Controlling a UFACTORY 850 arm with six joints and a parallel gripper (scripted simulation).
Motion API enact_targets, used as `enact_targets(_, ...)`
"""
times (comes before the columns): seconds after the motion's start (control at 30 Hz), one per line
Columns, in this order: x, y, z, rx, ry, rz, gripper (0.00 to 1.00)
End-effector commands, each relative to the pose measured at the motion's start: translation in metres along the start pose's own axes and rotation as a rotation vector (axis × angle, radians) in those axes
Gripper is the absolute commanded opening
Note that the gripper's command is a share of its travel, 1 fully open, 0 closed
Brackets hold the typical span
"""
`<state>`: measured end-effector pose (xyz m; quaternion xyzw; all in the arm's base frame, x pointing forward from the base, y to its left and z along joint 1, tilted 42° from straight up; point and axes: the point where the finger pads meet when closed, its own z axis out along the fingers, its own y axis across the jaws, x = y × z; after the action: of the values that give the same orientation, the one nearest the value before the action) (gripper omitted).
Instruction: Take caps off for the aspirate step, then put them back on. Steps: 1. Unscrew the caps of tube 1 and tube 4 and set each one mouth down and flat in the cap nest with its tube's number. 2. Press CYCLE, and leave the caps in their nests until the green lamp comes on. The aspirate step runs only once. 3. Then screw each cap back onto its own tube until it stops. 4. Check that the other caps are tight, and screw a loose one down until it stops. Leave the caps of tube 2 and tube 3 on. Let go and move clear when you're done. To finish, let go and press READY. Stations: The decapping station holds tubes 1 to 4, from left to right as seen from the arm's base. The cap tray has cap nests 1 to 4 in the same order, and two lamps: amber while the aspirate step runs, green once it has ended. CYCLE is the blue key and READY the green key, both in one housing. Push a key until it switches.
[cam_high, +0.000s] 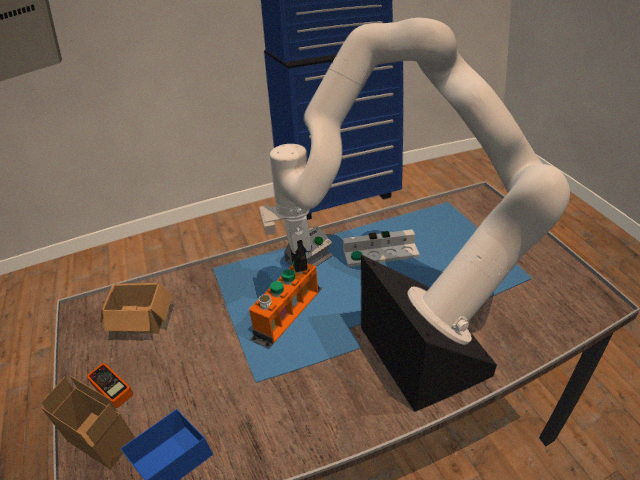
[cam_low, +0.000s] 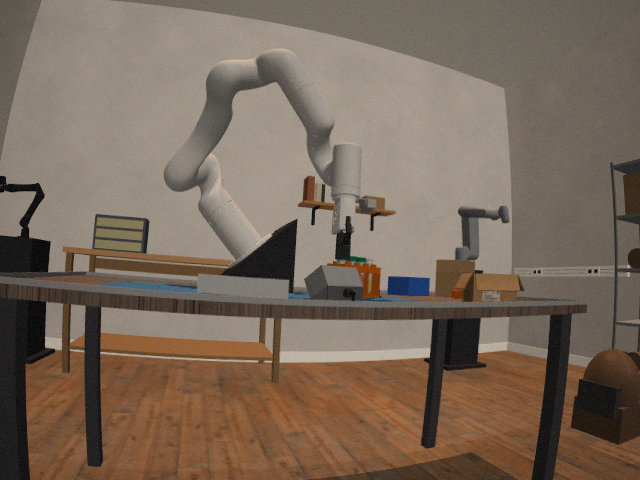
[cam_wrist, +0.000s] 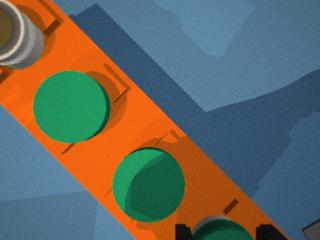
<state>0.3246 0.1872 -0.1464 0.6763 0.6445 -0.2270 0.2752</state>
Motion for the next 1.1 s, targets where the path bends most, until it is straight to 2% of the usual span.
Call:
enact_targets(0.0,0.0005,0.0006,-0.0007,-0.001,0.001,0.001,0.0)
enact_targets(0.2,0.0005,0.0006,-0.0007,-0.001,0.001,0.001,0.0)
enact_targets(0.27,0.0005,0.0006,-0.0007,-0.002,0.001,-0.099,0.0)
enact_targets(0.33,0.0005,0.0006,-0.0007,-0.002,0.001,-0.099,0.0)
enact_targets(0.83,0.0004,0.0006,-0.0011,-0.002,0.001,-0.849,0.0)
enact_targets(0.9,0.0004,0.0006,-0.0011,-0.002,0.001,-0.849,0.0)
enact_targets(1.07,0.0004,0.0006,-0.0013,-0.002,0.0,-1.099,0.0)
